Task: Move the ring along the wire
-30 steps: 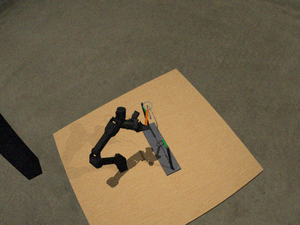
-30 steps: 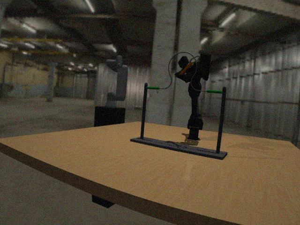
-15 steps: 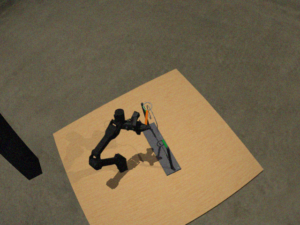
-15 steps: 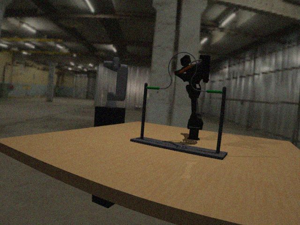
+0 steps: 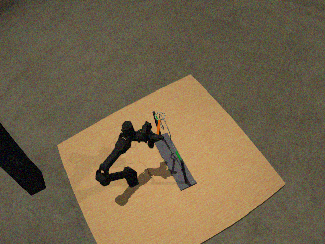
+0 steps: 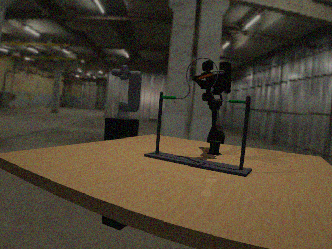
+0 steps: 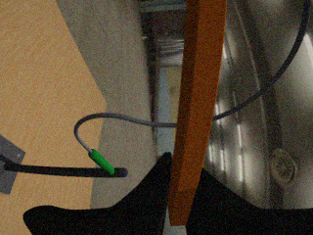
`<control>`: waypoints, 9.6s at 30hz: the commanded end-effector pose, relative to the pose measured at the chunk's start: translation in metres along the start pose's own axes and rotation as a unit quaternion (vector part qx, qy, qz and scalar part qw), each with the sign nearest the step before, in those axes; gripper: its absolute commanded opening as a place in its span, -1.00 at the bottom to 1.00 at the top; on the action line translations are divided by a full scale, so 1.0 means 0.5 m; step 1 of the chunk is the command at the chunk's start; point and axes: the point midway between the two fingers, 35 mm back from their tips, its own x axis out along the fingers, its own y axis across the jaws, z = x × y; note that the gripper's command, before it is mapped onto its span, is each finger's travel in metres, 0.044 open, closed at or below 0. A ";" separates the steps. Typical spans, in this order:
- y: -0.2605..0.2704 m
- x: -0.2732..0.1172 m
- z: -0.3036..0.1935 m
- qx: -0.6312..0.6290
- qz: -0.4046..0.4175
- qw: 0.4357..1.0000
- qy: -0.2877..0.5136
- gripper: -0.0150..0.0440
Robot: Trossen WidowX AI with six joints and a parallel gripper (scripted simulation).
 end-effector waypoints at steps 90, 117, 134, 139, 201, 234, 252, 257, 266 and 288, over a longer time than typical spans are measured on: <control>0.173 0.017 -0.063 0.024 0.014 1.000 0.003 -1.00; 0.360 -0.021 0.002 0.304 0.179 0.936 -0.009 -1.00; 0.432 -0.083 0.086 0.454 0.268 0.849 0.009 -1.00; 0.443 -0.100 0.110 0.487 0.287 0.825 0.014 -1.00; 0.471 -0.197 0.251 0.562 0.318 0.763 0.026 -1.00; 0.504 -0.198 0.248 0.562 0.318 0.763 0.026 -1.00; 0.500 -0.208 0.245 0.560 0.320 0.763 0.027 0.05; 0.485 -0.237 0.235 0.560 0.321 0.763 0.031 0.05; 0.454 -0.278 0.216 0.561 0.320 0.763 0.028 0.05; 0.454 -0.278 0.216 0.561 0.320 0.763 0.028 0.05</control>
